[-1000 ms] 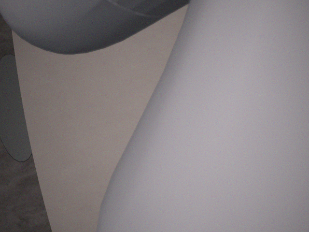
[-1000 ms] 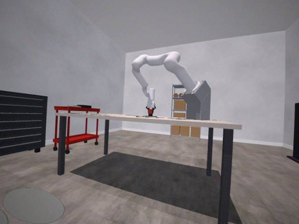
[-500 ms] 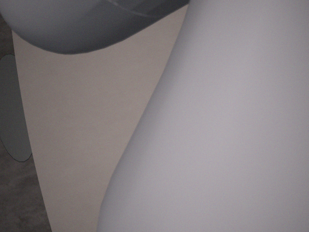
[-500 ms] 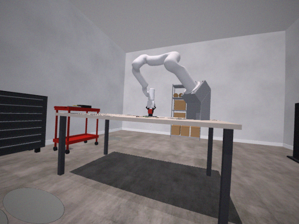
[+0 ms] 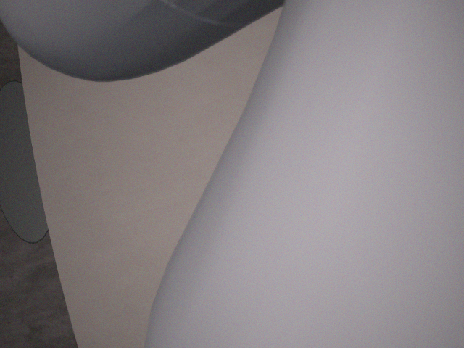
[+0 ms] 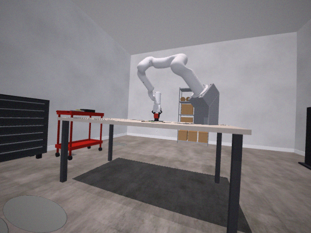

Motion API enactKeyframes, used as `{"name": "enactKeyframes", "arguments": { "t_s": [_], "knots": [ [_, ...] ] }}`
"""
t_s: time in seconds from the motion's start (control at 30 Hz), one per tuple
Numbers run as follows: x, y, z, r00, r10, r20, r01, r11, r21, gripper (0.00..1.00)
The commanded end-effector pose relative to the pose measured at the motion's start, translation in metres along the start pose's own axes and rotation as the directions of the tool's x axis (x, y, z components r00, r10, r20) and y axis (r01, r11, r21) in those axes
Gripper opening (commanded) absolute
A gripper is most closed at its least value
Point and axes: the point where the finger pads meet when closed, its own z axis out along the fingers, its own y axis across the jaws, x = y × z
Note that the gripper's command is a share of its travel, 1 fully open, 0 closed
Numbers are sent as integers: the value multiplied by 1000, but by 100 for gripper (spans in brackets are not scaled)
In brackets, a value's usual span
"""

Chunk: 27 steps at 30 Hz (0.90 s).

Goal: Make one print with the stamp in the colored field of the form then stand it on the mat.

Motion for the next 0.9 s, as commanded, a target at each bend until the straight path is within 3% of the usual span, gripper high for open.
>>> {"name": "enactKeyframes", "arguments": {
  "t_s": [0.0,0.3,0.7,0.77,0.8,0.87],
  "knots": [
    [0,-1,-3,1000,0,-1,0,1000,1,32],
    [0,0,-38,1000,0,-1,0,1000,1,32],
    [-1,-1,-40,1000,-2,-1,2,1000,1,32],
    [-31,-7,-36,999,-44,-2,44,999,2,32],
    [-64,-11,-33,996,-88,-2,88,996,2,32],
    [-79,-6,-34,979,-206,-4,206,979,3,32]
  ]
}}
